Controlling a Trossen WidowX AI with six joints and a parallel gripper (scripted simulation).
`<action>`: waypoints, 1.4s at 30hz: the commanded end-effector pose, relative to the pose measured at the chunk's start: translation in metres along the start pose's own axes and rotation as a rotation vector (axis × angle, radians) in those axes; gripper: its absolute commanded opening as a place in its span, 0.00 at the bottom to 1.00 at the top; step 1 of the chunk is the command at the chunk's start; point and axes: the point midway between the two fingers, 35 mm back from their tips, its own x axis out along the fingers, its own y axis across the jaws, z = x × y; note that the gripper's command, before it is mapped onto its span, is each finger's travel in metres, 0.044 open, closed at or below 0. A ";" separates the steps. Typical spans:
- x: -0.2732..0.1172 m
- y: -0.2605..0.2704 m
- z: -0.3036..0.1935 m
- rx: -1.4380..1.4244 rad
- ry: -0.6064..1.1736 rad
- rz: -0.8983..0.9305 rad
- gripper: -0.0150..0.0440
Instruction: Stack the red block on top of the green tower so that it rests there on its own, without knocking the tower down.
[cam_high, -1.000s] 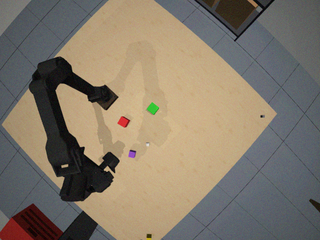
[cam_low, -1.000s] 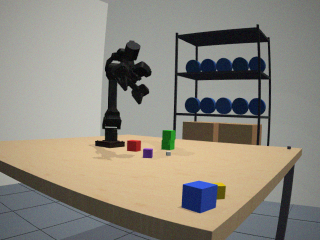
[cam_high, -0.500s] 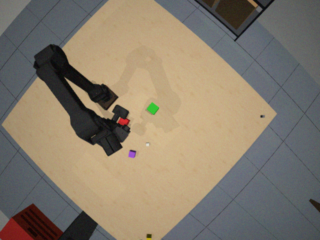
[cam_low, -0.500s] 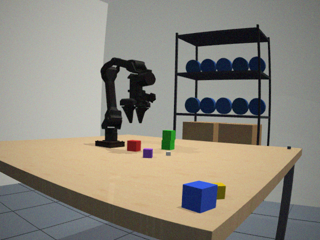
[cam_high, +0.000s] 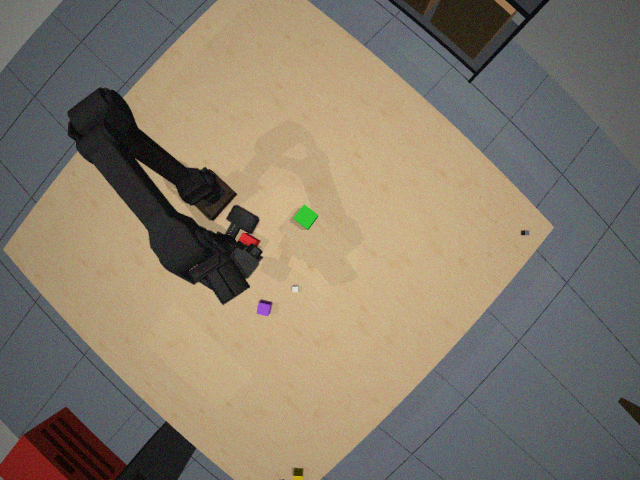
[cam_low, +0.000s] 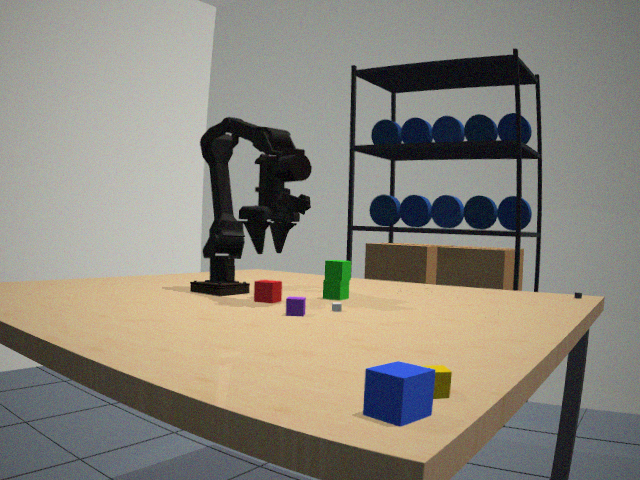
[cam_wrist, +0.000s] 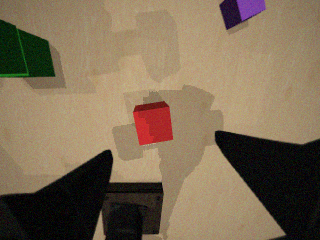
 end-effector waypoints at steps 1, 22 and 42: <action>0.025 0.002 -0.002 0.006 0.008 0.010 1.00; 0.062 0.006 -0.004 0.006 0.008 0.010 1.00; 0.095 0.006 -0.005 0.006 0.008 0.011 1.00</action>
